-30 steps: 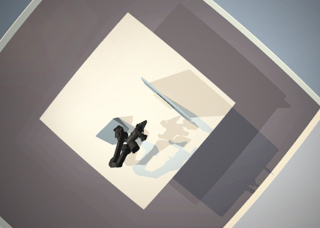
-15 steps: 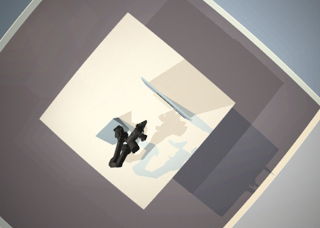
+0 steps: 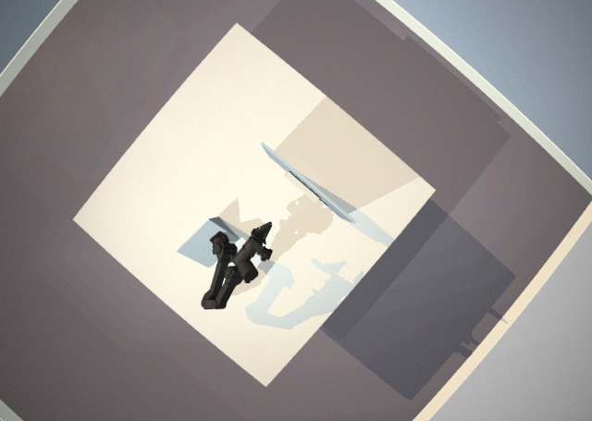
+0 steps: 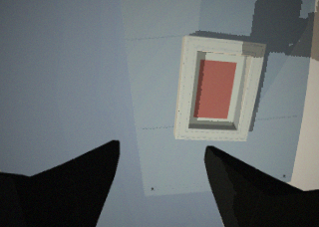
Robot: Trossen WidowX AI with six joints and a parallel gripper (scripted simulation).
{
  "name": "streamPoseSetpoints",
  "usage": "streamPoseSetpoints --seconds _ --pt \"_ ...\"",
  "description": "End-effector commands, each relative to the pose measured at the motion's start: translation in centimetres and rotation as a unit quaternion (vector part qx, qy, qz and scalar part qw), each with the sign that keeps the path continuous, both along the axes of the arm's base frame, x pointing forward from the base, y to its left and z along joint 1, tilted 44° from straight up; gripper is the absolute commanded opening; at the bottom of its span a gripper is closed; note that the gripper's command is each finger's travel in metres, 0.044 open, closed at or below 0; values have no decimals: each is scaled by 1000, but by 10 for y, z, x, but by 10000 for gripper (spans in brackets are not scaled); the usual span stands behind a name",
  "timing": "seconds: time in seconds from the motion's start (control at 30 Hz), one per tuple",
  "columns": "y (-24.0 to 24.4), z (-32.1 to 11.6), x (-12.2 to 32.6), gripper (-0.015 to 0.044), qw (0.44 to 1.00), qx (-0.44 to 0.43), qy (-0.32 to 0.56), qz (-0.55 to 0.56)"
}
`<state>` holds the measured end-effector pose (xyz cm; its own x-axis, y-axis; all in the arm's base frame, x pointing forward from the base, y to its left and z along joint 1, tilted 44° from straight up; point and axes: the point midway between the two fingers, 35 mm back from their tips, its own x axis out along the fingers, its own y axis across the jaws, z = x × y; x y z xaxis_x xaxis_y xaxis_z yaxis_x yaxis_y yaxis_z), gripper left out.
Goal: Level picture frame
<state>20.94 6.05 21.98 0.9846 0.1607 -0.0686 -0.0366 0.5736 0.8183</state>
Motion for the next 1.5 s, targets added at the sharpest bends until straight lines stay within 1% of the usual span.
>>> streamPoseSetpoints --seconds 0.0,0.43,0.63,0.87,1.47 --pt "-1 0 0 260 1000 -1 -1 -3" --pt "0 0 1 260 1000 -1 0 0" --pt "-2 -12 37 260 1000 -10 3 -2" --pt "-19 -29 72 260 1000 -2 -5 -3" --pt "-15 -33 75 260 1000 -1 -5 -3"
